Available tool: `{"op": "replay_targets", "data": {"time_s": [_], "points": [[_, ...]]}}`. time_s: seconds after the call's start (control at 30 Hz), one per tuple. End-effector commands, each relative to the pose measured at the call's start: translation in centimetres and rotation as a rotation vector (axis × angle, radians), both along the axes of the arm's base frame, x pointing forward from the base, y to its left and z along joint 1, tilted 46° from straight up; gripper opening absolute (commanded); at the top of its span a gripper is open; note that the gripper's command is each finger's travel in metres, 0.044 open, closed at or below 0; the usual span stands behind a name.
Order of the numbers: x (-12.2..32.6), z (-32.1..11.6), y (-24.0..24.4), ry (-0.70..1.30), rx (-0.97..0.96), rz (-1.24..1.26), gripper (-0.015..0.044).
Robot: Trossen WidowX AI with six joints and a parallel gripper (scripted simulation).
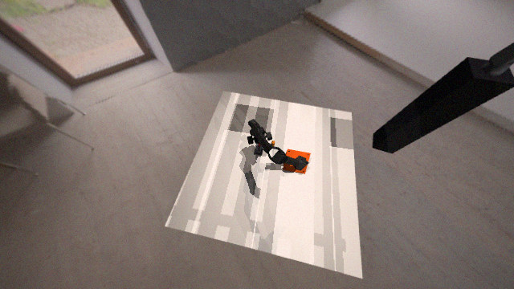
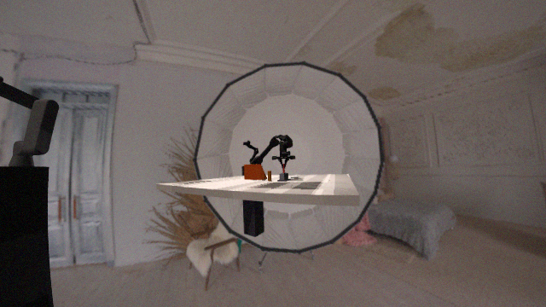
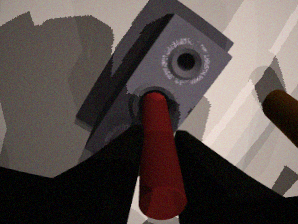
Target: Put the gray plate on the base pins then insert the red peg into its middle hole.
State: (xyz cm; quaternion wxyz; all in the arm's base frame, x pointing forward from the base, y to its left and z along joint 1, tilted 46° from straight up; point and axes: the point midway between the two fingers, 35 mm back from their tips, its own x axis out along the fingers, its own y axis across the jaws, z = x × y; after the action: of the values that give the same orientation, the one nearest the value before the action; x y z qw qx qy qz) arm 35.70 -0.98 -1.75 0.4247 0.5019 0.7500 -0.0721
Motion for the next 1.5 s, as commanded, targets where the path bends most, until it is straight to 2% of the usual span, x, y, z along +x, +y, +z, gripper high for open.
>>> {"op": "replay_targets", "data": {"time_s": [0.0,0.47,0.67,1.47], "points": [[-0.02,-0.09,0.08,0.005,0.002,-0.005,0.0],[0.01,-0.04,0.01,-0.001,0.0,0.0,0.0],[0.01,-0.04,0.01,-0.001,0.0,0.0,0.015],[-0.08,0.52,-0.75,0.013,0.007,-0.011,0.015]]}}
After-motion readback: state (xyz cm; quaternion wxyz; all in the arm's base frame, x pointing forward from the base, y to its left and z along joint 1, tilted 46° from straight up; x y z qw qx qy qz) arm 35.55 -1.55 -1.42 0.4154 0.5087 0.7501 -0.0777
